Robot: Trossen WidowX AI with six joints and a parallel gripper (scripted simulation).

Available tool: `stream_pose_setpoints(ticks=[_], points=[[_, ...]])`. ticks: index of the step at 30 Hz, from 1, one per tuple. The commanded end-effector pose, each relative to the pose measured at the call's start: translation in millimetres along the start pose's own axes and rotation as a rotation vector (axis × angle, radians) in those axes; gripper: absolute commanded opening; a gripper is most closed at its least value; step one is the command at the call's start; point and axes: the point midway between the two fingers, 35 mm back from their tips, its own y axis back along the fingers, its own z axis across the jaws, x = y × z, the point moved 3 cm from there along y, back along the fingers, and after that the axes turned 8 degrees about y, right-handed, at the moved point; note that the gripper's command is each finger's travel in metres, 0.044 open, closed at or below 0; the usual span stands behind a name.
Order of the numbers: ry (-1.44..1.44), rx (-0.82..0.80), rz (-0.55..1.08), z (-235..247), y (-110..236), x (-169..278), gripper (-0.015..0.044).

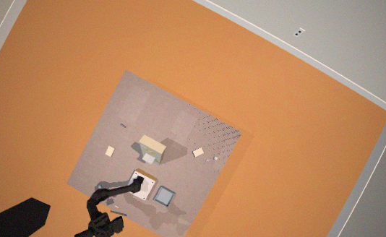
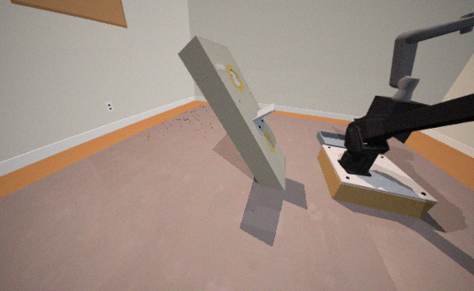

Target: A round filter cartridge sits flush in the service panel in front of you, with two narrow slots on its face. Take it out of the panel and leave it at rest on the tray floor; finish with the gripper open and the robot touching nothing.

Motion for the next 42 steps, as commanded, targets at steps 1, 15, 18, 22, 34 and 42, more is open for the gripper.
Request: stream_pose_setpoints(ticks=[1,15,18,22,34,42], points=[[-0.009,0.008,-0.004,0,-1,-2,0.0374],[-0.939,0.085,-0.305,-28,-27,-94,0.0098],[-1.258,0.046,-0.440,-46,-29,-121,0.0098],[-1.662,-0.065,-0.635,-75,-25,-155,0.0098],[-2.432,-0.683,-1.083,-157,11,-219,0.0098],[-2.650,-1.271,-1.215,-202,50,-244,0.0098]])
